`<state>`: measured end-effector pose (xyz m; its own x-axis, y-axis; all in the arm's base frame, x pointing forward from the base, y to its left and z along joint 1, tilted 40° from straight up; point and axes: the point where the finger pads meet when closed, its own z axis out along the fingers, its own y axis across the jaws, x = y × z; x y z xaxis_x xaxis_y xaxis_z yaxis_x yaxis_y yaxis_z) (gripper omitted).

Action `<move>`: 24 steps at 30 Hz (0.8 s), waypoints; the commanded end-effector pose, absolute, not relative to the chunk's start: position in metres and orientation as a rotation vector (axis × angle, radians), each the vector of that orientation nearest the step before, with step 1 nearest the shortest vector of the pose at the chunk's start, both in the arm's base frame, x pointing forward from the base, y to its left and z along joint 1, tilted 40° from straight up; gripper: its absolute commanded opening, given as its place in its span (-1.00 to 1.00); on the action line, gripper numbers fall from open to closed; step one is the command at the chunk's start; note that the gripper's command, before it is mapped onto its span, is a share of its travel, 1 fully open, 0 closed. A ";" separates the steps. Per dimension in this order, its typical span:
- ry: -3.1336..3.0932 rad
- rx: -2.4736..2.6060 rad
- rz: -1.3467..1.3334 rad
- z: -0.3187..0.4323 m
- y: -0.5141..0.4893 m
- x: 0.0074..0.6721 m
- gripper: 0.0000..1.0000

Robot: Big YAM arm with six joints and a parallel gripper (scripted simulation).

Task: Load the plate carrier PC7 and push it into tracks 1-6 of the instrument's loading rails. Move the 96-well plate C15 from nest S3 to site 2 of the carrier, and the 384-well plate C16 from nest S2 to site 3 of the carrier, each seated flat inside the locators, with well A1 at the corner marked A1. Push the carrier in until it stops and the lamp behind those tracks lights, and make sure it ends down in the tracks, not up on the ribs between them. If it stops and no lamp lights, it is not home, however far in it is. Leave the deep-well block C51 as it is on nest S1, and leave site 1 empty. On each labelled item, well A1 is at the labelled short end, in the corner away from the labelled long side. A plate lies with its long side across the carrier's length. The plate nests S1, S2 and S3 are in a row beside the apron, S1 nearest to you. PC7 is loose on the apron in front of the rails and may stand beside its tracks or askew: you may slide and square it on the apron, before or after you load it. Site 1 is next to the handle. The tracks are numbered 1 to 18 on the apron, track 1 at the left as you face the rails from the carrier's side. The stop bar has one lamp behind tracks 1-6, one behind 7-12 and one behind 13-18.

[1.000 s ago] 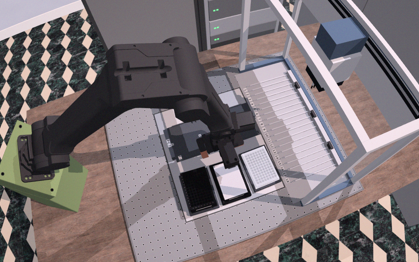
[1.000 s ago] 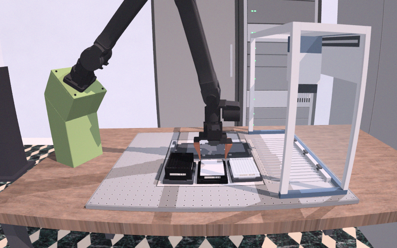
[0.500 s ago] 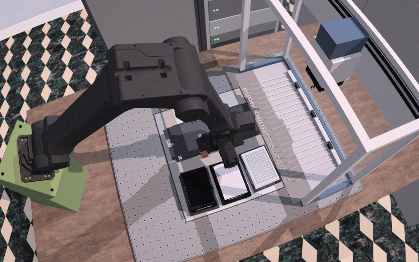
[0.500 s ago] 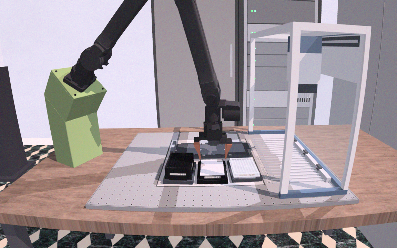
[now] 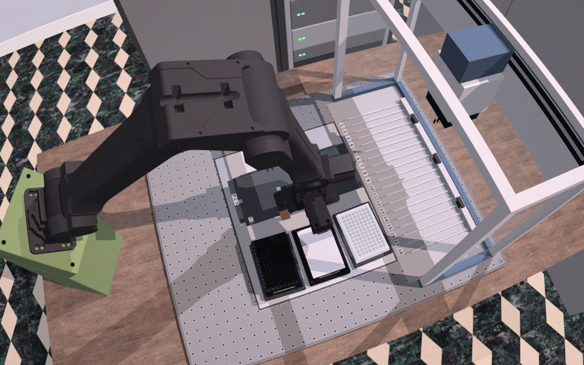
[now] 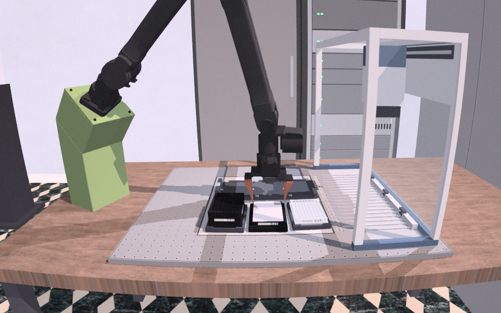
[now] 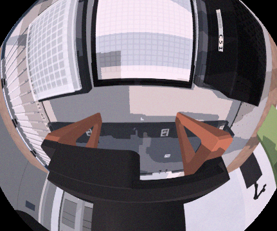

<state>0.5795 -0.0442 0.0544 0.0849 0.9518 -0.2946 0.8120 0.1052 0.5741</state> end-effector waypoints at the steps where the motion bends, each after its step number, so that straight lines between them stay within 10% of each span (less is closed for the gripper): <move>1: 1.764 1.707 0.325 0.057 -0.021 0.592 1.00; 24: 1.763 1.711 0.324 0.054 -0.015 0.591 1.00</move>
